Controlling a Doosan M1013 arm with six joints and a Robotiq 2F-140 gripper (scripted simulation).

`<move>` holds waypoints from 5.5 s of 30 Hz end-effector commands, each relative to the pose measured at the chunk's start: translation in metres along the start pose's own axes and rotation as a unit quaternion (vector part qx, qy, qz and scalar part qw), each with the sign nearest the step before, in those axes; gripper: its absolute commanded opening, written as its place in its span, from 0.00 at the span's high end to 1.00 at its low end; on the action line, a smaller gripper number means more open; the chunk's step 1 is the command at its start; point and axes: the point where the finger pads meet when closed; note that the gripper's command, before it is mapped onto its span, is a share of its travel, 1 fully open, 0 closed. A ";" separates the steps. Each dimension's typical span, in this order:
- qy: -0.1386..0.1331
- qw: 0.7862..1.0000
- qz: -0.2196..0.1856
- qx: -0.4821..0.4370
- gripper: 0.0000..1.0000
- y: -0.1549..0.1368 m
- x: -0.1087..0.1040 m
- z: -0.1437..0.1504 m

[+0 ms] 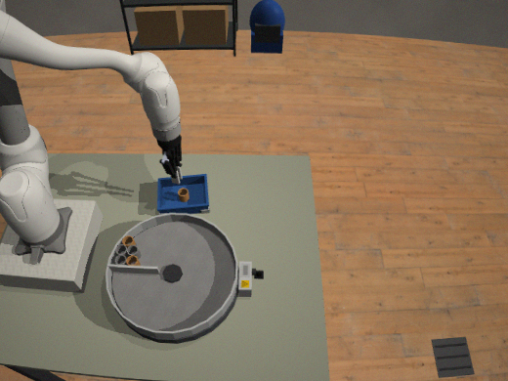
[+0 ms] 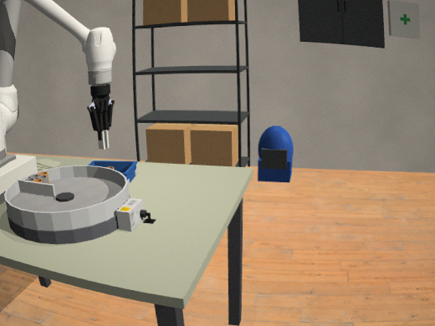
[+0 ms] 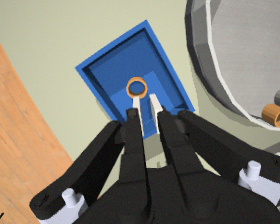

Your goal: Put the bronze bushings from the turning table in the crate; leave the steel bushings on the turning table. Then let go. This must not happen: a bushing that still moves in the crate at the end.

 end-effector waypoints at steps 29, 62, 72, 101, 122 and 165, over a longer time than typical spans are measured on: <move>0.000 0.937 0.000 0.349 0.90 -0.041 0.000 0.256; 0.000 0.936 0.000 0.352 0.90 -0.042 0.000 0.259; 0.000 0.936 0.000 0.352 0.90 -0.041 0.002 0.259; 0.000 0.936 0.000 0.352 0.90 -0.041 0.023 0.259; 0.000 0.936 0.000 0.352 0.90 -0.041 0.027 0.259; 0.000 0.936 0.000 0.352 0.90 -0.041 0.035 0.259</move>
Point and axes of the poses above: the point where the finger pads meet when closed, its own x axis out along the fingers, its own z axis across the jaws, y = z × x, and after that the axes turned 6 degrees about x, right-handed
